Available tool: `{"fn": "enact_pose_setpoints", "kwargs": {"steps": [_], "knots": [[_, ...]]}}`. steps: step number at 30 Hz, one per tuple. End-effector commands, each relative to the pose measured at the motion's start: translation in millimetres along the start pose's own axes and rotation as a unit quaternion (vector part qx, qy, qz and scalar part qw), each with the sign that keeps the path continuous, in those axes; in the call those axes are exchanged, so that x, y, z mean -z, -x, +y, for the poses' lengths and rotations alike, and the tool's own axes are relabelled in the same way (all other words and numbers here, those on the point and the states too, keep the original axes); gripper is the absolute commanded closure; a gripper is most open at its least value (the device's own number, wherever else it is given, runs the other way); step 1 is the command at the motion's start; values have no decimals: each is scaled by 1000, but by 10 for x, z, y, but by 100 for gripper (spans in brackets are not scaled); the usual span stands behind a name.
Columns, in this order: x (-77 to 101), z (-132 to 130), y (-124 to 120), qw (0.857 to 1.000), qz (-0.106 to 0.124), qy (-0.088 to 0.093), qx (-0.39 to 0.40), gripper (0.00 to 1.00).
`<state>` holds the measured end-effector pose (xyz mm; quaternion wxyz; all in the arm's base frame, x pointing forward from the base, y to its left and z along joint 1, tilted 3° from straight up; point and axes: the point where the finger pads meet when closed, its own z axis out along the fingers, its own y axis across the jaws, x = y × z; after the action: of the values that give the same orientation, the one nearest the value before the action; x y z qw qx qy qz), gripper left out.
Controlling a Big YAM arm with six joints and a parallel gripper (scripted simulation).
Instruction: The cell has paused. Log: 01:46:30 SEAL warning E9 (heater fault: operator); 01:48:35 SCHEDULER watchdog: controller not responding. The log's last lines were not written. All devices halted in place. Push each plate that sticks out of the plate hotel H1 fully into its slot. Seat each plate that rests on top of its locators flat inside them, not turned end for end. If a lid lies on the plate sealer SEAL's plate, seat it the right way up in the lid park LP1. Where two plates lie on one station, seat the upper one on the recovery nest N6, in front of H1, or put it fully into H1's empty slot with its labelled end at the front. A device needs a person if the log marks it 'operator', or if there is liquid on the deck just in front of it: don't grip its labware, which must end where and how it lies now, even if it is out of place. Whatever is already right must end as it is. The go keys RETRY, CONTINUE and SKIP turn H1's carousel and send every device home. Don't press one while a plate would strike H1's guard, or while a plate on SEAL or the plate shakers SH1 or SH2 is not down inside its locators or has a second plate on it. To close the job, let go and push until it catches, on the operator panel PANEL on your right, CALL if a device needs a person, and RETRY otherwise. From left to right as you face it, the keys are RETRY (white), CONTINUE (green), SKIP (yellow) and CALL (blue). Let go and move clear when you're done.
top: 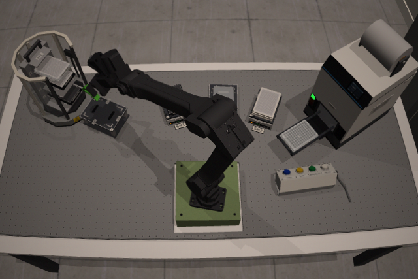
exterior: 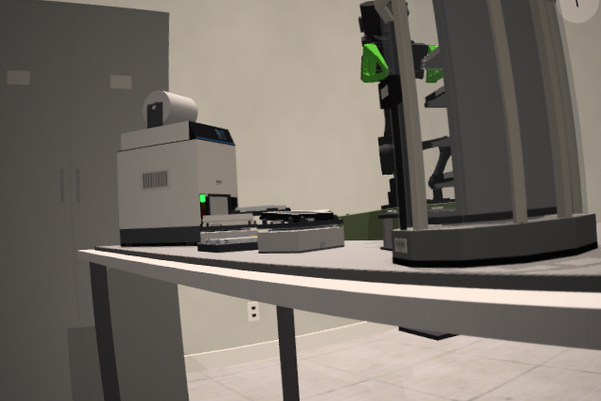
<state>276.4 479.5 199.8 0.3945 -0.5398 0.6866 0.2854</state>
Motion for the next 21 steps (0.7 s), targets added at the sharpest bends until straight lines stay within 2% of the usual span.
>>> {"fn": "enact_pose_setpoints", "kwargs": {"steps": [1, 6, 7, 21], "knots": [[-82, -43, -137, 1000, 0, -3, 6, 0], [-138, -52, -244, 1000, 0, -3, 5, 0], [-91, -37, -15, 1000, -15, -3, 7, 0], [-91, -37, -15, 1000, -15, -3, 7, 0]]}}
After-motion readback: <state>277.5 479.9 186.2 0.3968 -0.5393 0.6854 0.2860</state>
